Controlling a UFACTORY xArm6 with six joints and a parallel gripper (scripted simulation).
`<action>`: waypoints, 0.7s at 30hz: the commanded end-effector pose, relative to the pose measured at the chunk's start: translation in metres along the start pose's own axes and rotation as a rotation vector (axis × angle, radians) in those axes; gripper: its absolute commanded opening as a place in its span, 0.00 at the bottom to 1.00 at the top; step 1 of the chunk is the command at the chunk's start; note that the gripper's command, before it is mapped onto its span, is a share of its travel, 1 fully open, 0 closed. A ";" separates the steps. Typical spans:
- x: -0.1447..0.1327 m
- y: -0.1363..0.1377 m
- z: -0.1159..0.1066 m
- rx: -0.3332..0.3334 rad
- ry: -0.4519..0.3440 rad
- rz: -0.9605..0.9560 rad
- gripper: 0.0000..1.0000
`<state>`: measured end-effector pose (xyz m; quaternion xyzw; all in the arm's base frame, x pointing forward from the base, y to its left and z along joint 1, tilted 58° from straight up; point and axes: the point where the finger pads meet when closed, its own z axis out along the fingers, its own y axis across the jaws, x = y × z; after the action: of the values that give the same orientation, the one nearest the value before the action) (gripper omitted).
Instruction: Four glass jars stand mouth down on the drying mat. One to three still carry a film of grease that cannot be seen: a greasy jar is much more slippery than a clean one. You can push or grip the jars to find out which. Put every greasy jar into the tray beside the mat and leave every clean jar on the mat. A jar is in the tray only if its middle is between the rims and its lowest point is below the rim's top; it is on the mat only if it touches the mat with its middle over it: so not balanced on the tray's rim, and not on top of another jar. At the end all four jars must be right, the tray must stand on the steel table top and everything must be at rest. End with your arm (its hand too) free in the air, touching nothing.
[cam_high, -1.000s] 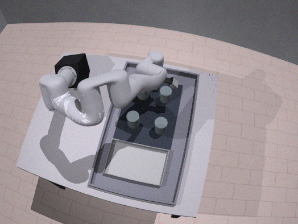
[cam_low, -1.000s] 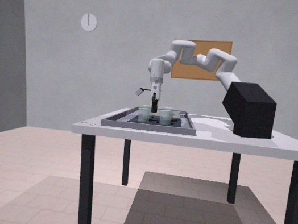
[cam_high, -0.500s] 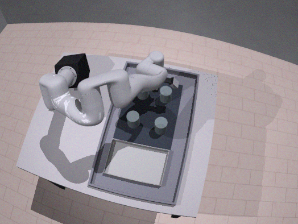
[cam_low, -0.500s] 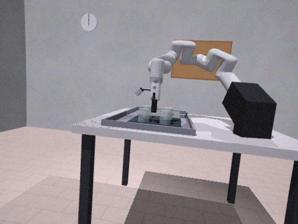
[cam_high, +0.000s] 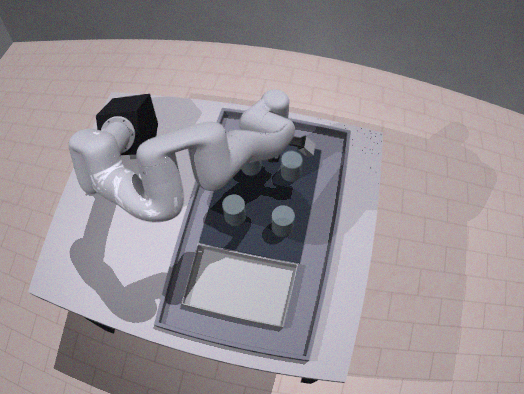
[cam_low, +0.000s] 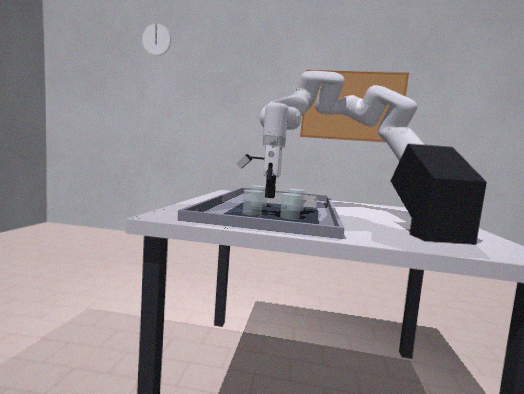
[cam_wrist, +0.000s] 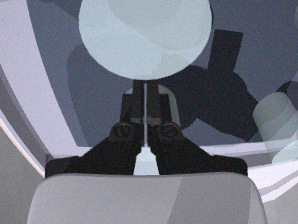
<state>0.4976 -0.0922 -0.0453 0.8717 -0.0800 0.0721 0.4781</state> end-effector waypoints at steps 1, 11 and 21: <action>0.001 0.000 -0.001 0.002 0.003 0.001 0.00; 0.003 0.000 -0.001 0.002 0.003 0.001 0.00; 0.004 0.000 -0.001 0.002 0.003 0.001 0.00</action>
<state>0.4999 -0.0924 -0.0448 0.8717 -0.0800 0.0721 0.4781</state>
